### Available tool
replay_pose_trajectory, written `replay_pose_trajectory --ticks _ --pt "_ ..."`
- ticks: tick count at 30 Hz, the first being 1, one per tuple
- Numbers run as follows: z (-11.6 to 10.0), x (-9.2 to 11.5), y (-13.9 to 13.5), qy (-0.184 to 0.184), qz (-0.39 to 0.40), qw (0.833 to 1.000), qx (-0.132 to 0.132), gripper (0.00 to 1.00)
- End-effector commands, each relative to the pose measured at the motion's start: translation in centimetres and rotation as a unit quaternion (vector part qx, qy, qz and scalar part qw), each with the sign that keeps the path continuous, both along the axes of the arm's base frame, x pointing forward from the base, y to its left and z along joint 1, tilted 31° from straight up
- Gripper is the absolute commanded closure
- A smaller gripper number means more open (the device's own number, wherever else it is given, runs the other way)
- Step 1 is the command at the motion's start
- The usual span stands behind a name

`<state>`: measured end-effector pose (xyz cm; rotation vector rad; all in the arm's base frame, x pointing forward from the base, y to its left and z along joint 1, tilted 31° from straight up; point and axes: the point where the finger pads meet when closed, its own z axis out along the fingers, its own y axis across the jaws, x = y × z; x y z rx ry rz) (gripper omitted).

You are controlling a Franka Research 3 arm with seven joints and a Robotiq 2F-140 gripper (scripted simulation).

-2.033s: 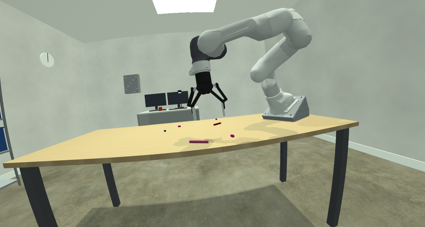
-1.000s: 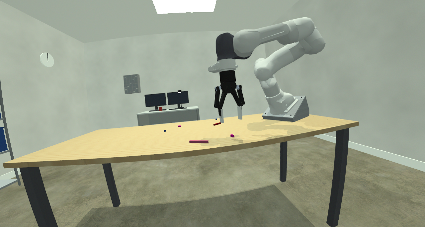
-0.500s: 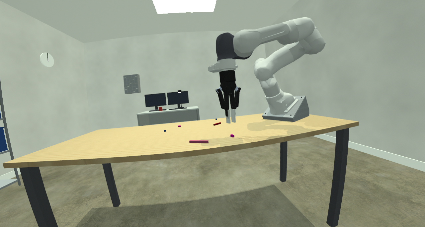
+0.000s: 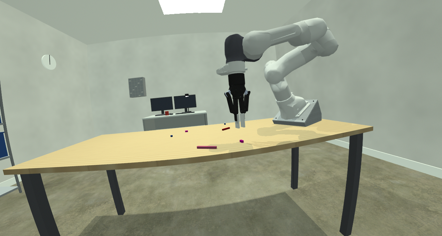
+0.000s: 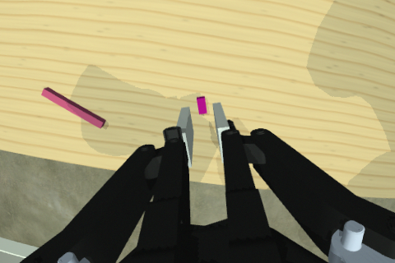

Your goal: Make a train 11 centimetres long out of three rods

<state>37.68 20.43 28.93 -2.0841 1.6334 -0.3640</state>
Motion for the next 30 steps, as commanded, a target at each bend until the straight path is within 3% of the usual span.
replay_pose_trajectory --ticks 1,30 --pt "0.0 0.0 0.0 -0.001 0.002 1.0 -0.001 0.77" --pt "-2.1 1.2 0.4 -0.001 0.002 1.0 -0.001 0.77"
